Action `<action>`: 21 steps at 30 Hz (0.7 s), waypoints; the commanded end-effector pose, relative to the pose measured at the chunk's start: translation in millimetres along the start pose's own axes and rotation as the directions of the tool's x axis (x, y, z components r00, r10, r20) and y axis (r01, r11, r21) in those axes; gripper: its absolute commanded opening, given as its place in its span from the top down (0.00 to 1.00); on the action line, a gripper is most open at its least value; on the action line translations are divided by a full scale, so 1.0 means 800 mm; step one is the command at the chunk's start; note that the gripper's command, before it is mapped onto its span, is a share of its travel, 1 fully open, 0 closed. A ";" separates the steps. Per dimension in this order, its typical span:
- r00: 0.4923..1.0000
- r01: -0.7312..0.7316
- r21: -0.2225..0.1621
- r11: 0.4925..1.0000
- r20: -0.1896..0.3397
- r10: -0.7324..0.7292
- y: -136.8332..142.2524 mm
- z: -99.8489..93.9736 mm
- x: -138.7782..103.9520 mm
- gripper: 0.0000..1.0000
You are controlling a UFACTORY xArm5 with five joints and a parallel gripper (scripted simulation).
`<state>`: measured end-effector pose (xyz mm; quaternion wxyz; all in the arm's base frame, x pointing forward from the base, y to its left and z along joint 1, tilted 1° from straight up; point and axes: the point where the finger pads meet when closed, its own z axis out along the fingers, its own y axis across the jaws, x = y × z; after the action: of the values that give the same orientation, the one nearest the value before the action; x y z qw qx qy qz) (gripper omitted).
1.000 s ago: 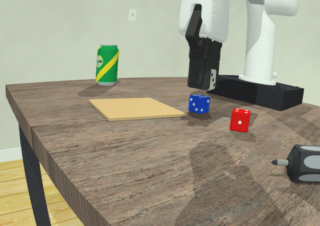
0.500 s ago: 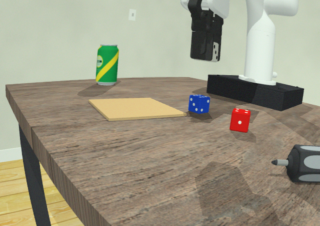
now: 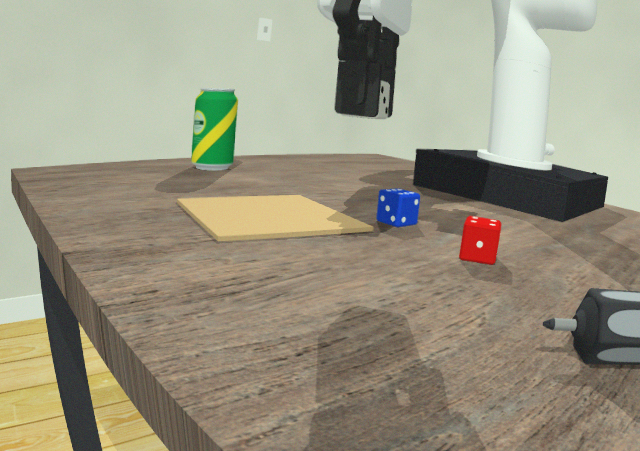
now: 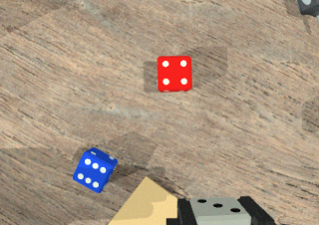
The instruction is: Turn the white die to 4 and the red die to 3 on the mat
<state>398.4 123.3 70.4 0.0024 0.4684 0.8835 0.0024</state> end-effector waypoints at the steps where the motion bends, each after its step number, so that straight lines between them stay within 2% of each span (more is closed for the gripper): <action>1: 0.990 0.142 -0.001 0.990 0.002 -0.142 -0.008 0.002 -0.057 0.73; 2: 0.983 0.185 -0.001 0.983 0.002 -0.185 -0.013 0.003 -0.075 0.73; 3: 0.983 0.185 -0.001 0.983 0.002 -0.185 -0.013 0.003 -0.075 0.73; 5: 0.961 0.275 0.001 0.961 0.001 -0.275 -0.025 0.006 -0.113 0.73; 6: 0.961 0.275 0.001 0.961 0.001 -0.275 -0.025 0.006 -0.113 0.73; 8: 0.931 0.364 0.002 0.931 0.001 -0.364 -0.041 0.008 -0.149 0.73; 9: 0.931 0.365 0.002 0.931 0.001 -0.365 -0.041 0.008 -0.150 0.73; 11: 0.895 0.447 0.003 0.895 0.000 -0.447 -0.058 0.011 -0.184 0.73; 14: 0.895 0.447 0.003 0.895 0.000 -0.447 -0.058 0.011 -0.184 0.73; 18: 0.819 0.574 0.003 0.819 -0.001 -0.574 -0.093 0.015 -0.239 0.73; 21: 0.788 0.615 0.004 0.788 -0.002 -0.615 -0.106 0.017 -0.257 0.73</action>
<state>440.8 -66.1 58.2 0.0021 0.2012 0.9795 0.0001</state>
